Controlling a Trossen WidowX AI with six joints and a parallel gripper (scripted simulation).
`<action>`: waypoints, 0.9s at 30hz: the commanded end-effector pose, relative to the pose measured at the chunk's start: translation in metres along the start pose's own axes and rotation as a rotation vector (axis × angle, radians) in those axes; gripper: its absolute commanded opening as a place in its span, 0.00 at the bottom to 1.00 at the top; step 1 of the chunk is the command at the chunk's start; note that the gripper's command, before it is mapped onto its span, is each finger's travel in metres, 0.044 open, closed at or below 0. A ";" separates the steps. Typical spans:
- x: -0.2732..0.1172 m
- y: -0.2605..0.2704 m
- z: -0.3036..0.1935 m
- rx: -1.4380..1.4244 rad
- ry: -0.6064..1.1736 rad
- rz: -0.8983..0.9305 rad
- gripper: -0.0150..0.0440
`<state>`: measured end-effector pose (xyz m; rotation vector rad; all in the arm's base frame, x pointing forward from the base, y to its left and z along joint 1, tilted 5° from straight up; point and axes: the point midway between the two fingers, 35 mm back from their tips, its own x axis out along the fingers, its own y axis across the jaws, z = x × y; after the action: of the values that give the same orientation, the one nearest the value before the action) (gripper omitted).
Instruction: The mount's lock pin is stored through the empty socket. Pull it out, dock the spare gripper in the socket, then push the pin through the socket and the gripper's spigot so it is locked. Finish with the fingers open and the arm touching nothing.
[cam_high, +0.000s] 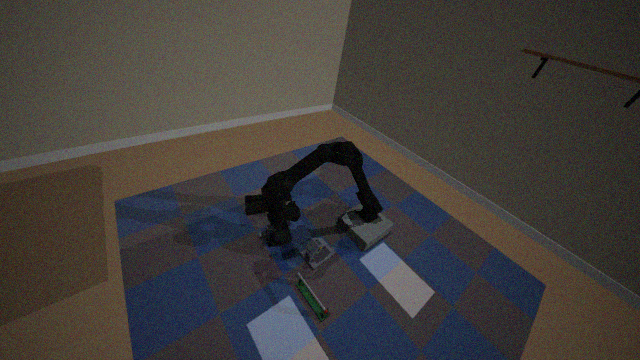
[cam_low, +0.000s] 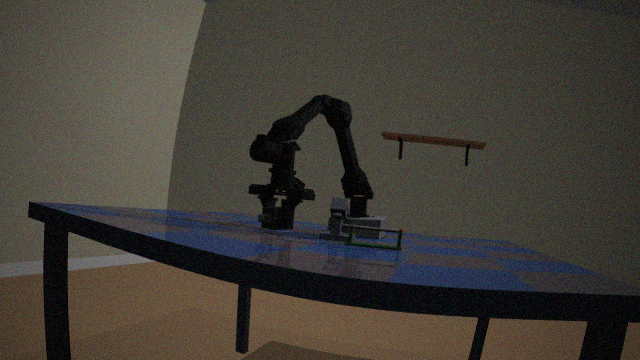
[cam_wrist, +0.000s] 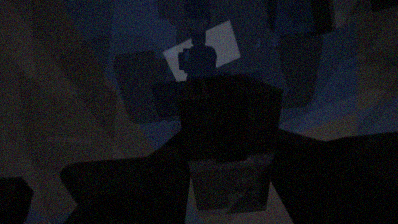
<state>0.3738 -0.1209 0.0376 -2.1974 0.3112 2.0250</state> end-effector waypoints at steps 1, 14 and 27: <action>0.001 0.001 -0.002 0.017 0.016 0.003 0.25; 0.012 0.000 -0.003 0.012 0.011 0.001 0.39; 0.012 0.000 -0.003 0.012 0.011 0.001 0.97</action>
<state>0.3775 -0.1226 0.0257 -2.2032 0.3252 2.0066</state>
